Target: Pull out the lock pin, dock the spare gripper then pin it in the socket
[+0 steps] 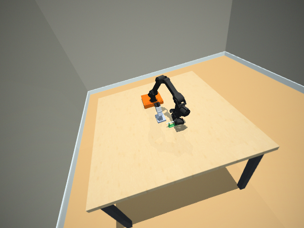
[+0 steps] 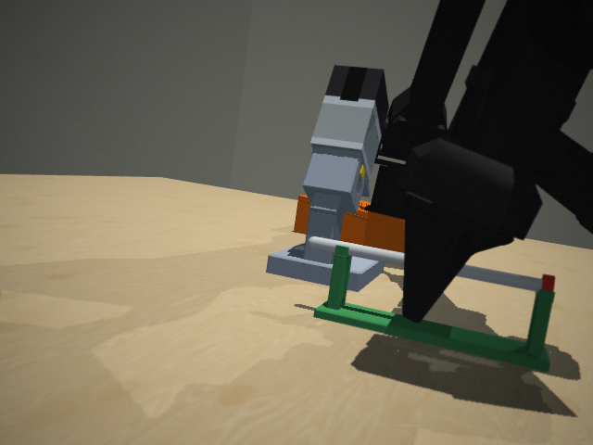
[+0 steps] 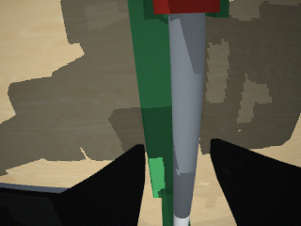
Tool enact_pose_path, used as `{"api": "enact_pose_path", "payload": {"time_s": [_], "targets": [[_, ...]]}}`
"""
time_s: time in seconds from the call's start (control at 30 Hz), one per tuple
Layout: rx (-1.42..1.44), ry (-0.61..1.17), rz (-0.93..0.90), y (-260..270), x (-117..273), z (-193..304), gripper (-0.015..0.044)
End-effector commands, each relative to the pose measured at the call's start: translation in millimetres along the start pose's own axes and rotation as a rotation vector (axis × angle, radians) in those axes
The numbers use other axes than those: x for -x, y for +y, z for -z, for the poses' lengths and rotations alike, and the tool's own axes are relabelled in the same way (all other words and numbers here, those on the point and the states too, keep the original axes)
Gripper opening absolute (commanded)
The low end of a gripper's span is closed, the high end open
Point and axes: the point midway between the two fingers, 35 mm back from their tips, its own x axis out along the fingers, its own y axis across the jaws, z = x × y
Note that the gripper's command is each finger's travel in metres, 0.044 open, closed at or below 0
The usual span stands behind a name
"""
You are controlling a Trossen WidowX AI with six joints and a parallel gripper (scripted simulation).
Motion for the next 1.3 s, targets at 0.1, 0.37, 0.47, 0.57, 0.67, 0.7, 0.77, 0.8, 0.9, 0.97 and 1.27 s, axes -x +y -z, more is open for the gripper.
{"api": "enact_pose_path", "payload": {"time_s": [0.1,0.37,0.47,0.57,0.67,0.7,0.77,0.8,0.9,0.97,1.27], "targets": [[-0.004,-0.003,-0.004,1,-2,-1,0.0101],[-0.004,-0.003,-0.004,1,-2,-1,0.0000],[-0.004,-0.003,-0.004,1,-2,-1,0.0000],[-0.004,-0.003,-0.004,1,-1,-1,0.0000],[-0.004,-0.003,-0.004,0,5,1,0.0000],[-0.004,-0.003,-0.004,0,8,1,0.0000],[-0.004,-0.003,-0.004,0,14,3,0.0000],[-0.004,-0.003,-0.004,0,16,4,0.0000],[-0.004,-0.003,-0.004,-1,25,6,0.0000],[-0.004,-0.003,-0.004,-1,31,8,0.0000],[-0.004,-0.002,-0.004,0,58,15,0.0000]]}}
